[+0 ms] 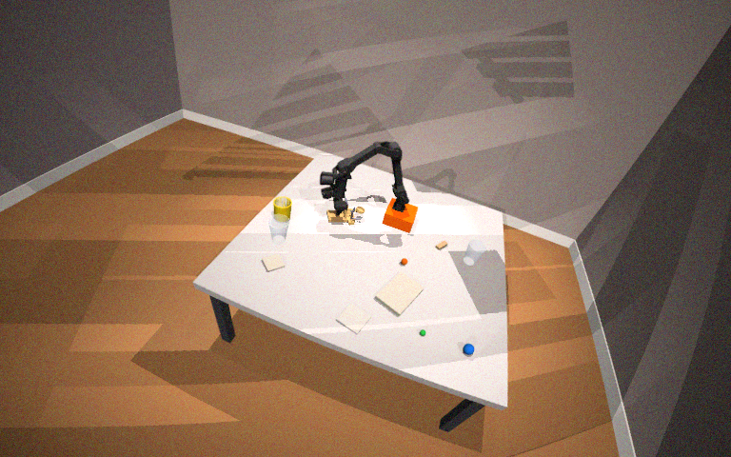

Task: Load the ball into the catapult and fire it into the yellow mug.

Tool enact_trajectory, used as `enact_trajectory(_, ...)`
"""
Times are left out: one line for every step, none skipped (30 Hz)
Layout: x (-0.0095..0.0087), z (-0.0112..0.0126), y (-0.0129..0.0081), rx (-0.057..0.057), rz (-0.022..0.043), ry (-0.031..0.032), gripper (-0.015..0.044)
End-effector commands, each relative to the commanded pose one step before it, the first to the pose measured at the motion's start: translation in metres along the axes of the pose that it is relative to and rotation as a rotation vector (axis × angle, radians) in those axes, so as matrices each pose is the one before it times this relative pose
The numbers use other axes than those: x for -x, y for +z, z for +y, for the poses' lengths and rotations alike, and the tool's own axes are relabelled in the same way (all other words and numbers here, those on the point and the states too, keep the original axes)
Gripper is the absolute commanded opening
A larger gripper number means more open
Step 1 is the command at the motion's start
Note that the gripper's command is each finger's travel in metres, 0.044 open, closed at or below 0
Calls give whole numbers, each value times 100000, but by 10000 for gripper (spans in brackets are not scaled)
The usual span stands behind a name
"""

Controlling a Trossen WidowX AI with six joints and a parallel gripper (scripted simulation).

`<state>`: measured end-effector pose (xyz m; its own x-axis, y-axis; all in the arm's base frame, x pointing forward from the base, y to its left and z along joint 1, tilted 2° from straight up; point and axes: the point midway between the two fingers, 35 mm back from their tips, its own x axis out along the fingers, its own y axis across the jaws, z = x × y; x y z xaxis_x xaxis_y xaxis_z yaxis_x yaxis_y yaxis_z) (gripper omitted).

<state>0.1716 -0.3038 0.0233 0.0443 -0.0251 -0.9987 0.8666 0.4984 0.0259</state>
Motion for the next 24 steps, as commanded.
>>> enact_trajectory(-974,1,-283,-401,1229,-2,440)
enact_trajectory(-161,0,-9,0,2,0,440)
enact_trajectory(-161,0,-10,0,2,0,440)
enact_trajectory(-161,0,-11,0,2,0,440)
enact_trajectory(-160,0,-12,0,2,0,440)
enact_trajectory(-161,0,-13,0,2,0,440)
enact_trajectory(-160,0,-14,0,2,0,440)
enact_trajectory(-128,0,-12,0,2,0,440)
enact_trajectory(-77,0,-7,0,1,0,440)
enact_trajectory(-26,0,-2,0,0,0,440)
enact_trajectory(0,0,0,0,0,0,440)
enact_trajectory(0,0,0,0,0,0,440)
enact_trajectory(0,0,0,0,0,0,440)
enact_trajectory(365,-1,176,390,-754,11,414)
enact_trajectory(0,0,0,0,0,0,387)
enact_trajectory(0,0,0,0,0,0,361)
enact_trajectory(0,0,0,0,0,0,335)
enact_trajectory(0,0,0,0,0,0,309)
enact_trajectory(0,0,0,0,0,0,282)
enact_trajectory(0,0,0,0,0,0,256)
enact_trajectory(0,0,0,0,0,0,230)
enact_trajectory(0,0,0,0,0,0,204)
enact_trajectory(0,0,0,0,0,0,177)
enact_trajectory(0,0,0,0,0,0,151)
